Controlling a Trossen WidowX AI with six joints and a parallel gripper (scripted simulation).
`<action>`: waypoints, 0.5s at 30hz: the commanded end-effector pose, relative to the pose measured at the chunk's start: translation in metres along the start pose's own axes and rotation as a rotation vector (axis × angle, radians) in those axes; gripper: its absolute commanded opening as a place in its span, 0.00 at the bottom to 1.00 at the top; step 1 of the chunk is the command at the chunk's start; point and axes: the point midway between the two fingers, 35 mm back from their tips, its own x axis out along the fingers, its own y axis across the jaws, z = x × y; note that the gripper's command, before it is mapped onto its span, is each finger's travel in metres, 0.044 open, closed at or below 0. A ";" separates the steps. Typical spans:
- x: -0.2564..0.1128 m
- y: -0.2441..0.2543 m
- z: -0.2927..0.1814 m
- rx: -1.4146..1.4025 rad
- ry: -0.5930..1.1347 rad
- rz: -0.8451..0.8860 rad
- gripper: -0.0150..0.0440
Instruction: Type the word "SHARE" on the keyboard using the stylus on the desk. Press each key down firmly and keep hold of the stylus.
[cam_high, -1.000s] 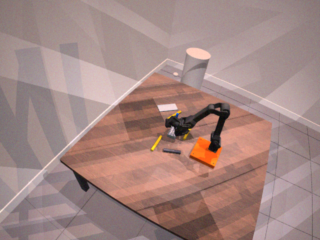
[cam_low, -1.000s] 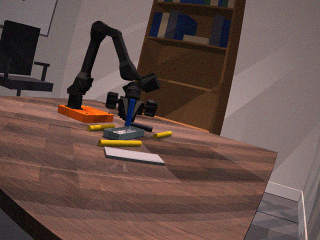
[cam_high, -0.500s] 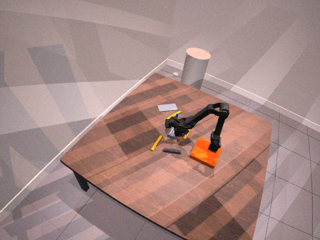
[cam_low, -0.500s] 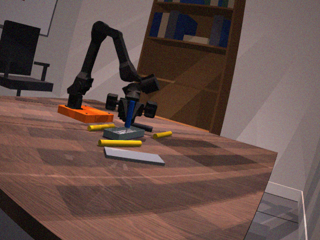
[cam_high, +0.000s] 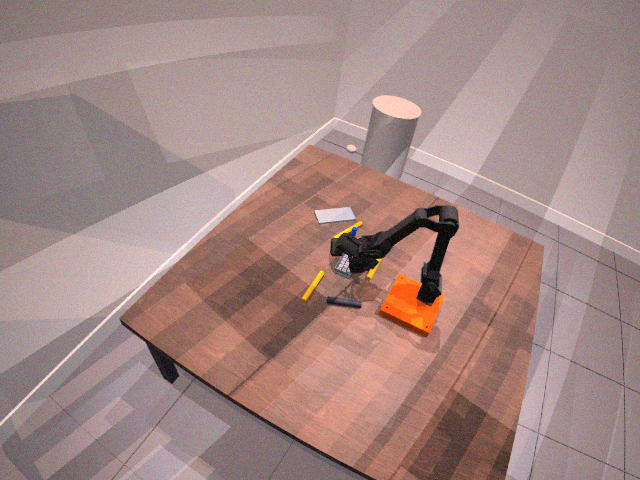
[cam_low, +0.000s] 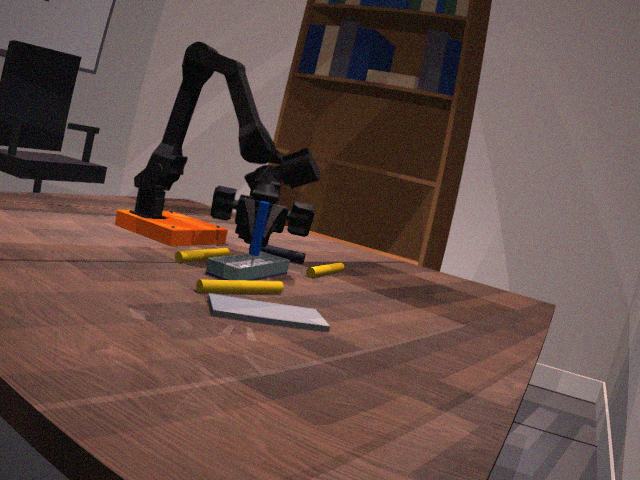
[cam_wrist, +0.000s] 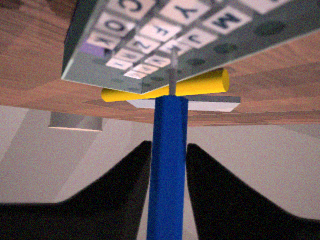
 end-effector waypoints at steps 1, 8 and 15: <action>-0.005 -0.001 -0.009 0.003 -0.001 -0.004 0.39; -0.018 -0.001 -0.031 0.003 -0.001 -0.004 0.39; -0.016 -0.001 -0.028 0.005 0.002 -0.003 0.38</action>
